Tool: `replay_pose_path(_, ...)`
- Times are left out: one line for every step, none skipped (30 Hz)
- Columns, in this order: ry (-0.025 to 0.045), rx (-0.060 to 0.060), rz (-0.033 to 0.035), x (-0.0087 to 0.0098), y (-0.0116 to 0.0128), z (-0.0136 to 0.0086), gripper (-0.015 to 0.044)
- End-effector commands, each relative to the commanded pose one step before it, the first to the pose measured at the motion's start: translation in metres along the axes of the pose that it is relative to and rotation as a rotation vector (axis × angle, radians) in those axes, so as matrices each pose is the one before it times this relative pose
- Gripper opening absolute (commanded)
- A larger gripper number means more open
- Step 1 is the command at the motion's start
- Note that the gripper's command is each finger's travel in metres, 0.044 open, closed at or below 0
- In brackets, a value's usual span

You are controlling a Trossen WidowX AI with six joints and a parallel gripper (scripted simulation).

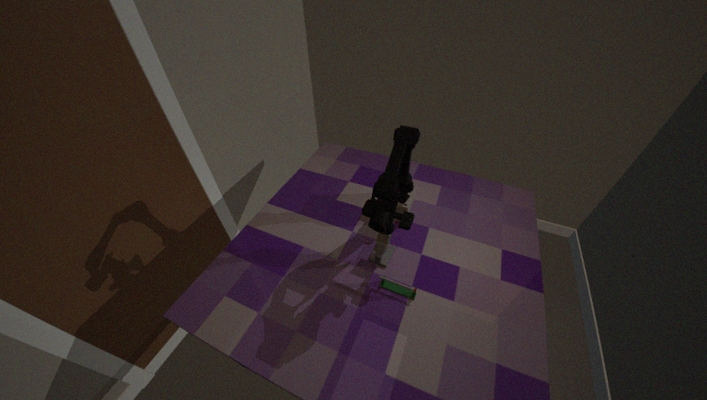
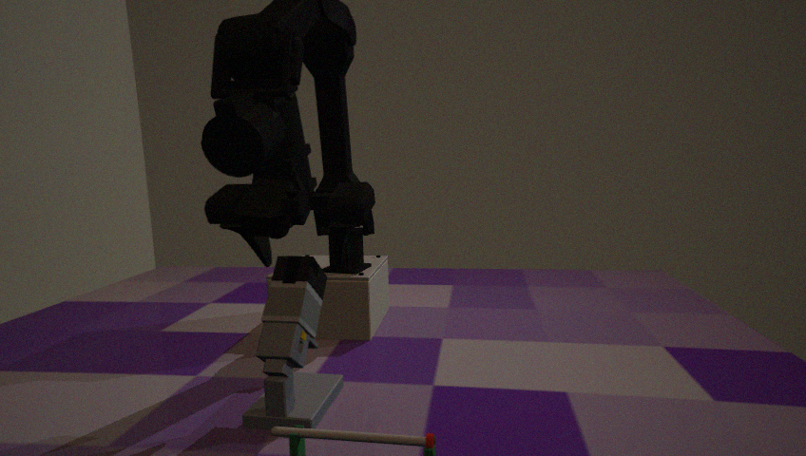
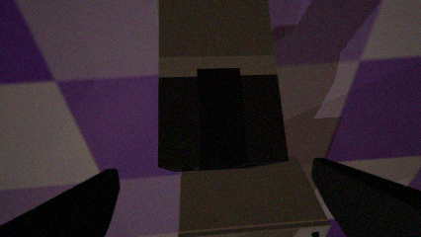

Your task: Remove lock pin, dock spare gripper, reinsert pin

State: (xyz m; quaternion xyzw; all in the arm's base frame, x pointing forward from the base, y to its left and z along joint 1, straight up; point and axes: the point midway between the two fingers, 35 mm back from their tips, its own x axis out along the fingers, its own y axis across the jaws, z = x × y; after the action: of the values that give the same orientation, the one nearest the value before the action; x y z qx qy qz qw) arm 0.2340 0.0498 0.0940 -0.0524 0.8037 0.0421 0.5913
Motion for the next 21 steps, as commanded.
replay_pose_path(0.00174, 0.0005, 0.00009, -0.00403, 0.00005, -0.00690, 0.0440)
replay_pose_path(-0.00053, -0.0002, -0.00004, -0.00105, 0.00000, -0.00144, 0.0440)
replay_pose_path(-0.00057, -0.0002, -0.00004, -0.00113, 0.00000, -0.00156, 0.0440)
replay_pose_path(-0.00049, -0.0002, -0.00004, -0.00104, 0.00000, -0.00143, 0.0440)
replay_pose_path(-0.00053, -0.0003, -0.00004, -0.00112, 0.00000, -0.00156, 0.0440)
replay_pose_path(-0.00047, -0.0002, -0.00004, -0.00104, 0.00000, -0.00143, 0.0440)
replay_pose_path(-0.00051, -0.0003, -0.00005, -0.00112, 0.00000, -0.00156, 0.0440)
replay_pose_path(-0.00050, -0.0002, -0.00004, -0.00104, 0.00000, -0.00143, 0.0440)
replay_pose_path(-0.00054, -0.0003, -0.00005, -0.00113, 0.00000, -0.00156, 0.0440)
replay_pose_path(-0.00047, -0.0002, -0.00005, -0.00104, 0.00000, -0.00143, 0.0440)
replay_pose_path(-0.00051, -0.0003, -0.00005, -0.00112, 0.00000, -0.00156, 0.0440)
replay_pose_path(-0.00017, -0.0001, -0.00001, -0.00067, 0.00000, 0.00013, 0.0440)
replay_pose_path(-0.00028, -0.0001, -0.00002, -0.00108, 0.00000, 0.00021, 0.0440)
replay_pose_path(-0.00031, -0.0002, -0.00006, -0.00192, -0.00001, -0.00029, 0.0440)
replay_pose_path(-0.00032, -0.0002, -0.00006, -0.00201, -0.00001, -0.00032, 0.0440)
replay_pose_path(0.00021, -0.0002, -0.00011, -0.00289, -0.00002, -0.00092, 0.0440)
replay_pose_path(0.00015, -0.0002, -0.00007, -0.00201, -0.00002, -0.00066, 0.0440)
replay_pose_path(0.00061, 0.0000, -0.00006, -0.00205, 0.00000, -0.00071, 0.0440)
replay_pose_path(0.00057, 0.0000, -0.00005, -0.00224, 0.00000, -0.00078, 0.0440)
replay_pose_path(0.00025, 0.0000, -0.00002, -0.00219, 0.00001, -0.00074, 0.0440)
replay_pose_path(-0.00005, 0.0000, 0.00000, -0.00217, 0.00001, -0.00069, 0.0440)
